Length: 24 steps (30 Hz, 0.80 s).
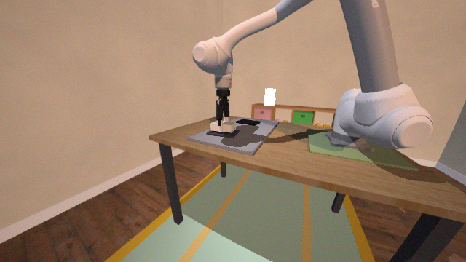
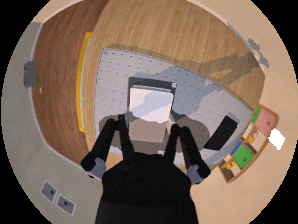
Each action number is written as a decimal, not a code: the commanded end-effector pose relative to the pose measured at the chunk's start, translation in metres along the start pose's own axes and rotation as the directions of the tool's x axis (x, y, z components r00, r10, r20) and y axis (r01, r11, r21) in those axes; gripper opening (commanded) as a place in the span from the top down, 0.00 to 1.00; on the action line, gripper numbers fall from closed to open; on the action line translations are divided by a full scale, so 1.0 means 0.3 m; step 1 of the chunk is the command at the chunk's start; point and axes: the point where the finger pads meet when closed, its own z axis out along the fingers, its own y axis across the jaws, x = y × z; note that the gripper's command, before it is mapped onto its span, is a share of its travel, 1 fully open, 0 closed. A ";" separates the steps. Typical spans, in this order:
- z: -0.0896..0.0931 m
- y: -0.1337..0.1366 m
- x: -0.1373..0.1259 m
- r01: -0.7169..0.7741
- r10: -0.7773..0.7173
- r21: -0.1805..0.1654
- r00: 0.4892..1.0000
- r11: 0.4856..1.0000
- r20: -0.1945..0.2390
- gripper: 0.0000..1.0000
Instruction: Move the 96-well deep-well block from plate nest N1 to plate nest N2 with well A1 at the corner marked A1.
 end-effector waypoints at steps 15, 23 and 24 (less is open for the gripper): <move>0.007 0.000 0.000 0.000 0.000 0.000 1.000 1.000 0.000 1.00; 0.012 0.000 0.000 0.000 0.000 0.000 1.000 1.000 0.000 1.00; 0.012 0.000 0.000 0.000 0.000 0.000 1.000 1.000 0.000 1.00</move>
